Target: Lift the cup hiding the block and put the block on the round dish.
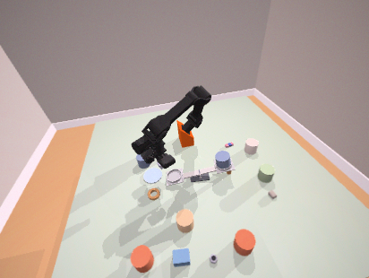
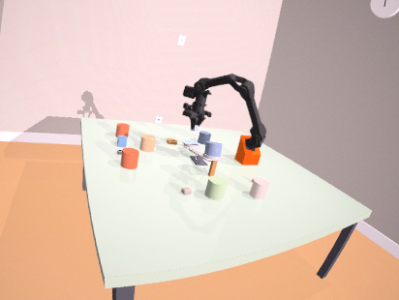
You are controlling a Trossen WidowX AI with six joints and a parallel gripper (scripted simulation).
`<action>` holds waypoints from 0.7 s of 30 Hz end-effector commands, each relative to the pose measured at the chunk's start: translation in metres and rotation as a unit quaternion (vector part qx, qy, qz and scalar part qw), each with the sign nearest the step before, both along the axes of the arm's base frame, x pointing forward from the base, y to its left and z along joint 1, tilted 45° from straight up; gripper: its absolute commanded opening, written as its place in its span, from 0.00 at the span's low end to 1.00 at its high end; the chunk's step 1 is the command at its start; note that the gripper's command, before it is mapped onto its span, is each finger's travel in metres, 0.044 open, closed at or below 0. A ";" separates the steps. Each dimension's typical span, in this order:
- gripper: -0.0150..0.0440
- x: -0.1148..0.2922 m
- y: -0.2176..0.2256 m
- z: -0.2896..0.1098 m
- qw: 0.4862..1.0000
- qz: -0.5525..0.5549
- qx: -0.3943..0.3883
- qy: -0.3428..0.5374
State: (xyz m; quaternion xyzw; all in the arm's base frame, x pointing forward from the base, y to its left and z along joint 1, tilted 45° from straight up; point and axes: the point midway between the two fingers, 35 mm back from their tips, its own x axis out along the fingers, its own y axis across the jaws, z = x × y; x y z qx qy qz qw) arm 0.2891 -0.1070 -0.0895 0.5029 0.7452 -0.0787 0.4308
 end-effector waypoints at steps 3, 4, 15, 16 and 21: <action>0.25 -0.013 -0.015 -0.032 1.000 0.000 -0.003 -0.001; 0.25 -0.015 -0.017 -0.037 1.000 0.001 -0.003 -0.001; 0.25 -0.032 -0.027 -0.069 1.000 0.001 -0.002 -0.001; 0.25 -0.032 -0.026 -0.070 1.000 0.001 -0.002 -0.001; 0.25 -0.034 -0.011 -0.086 1.000 0.001 -0.002 -0.002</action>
